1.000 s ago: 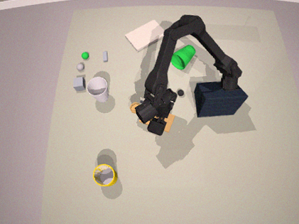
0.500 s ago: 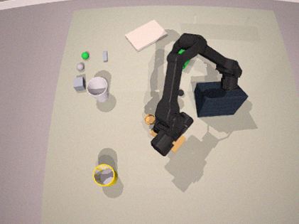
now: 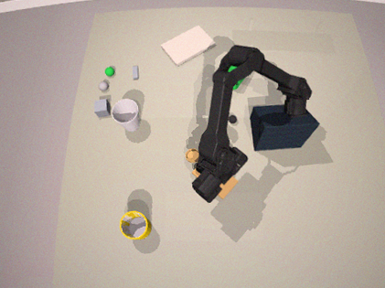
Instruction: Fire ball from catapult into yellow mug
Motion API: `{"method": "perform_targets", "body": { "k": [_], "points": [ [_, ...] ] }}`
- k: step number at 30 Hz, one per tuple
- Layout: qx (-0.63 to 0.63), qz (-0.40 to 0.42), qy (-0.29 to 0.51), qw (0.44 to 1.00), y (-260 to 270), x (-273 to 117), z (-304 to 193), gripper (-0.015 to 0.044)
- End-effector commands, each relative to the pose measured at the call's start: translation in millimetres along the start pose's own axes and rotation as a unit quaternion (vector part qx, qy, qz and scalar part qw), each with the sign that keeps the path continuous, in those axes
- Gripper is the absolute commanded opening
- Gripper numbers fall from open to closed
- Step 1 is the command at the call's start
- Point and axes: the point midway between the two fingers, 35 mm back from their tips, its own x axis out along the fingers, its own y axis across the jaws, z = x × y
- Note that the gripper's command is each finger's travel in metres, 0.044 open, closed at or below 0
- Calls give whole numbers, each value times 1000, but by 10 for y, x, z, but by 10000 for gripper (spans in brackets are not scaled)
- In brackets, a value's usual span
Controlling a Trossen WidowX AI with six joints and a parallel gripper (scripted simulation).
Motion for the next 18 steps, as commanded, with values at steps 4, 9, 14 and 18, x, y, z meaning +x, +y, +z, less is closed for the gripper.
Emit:
{"method": "perform_targets", "body": {
  "k": [4, 9, 14, 18],
  "points": [
    [-2, 4, -5, 1000, 15, 90, 11, 0],
    [-2, 4, -6, 1000, 16, 172, 12, 0],
    [-2, 3, -6, 1000, 15, 254, 12, 0],
    [0, 0, 0, 1000, 4, 278, 2, 0]
  ]
}}
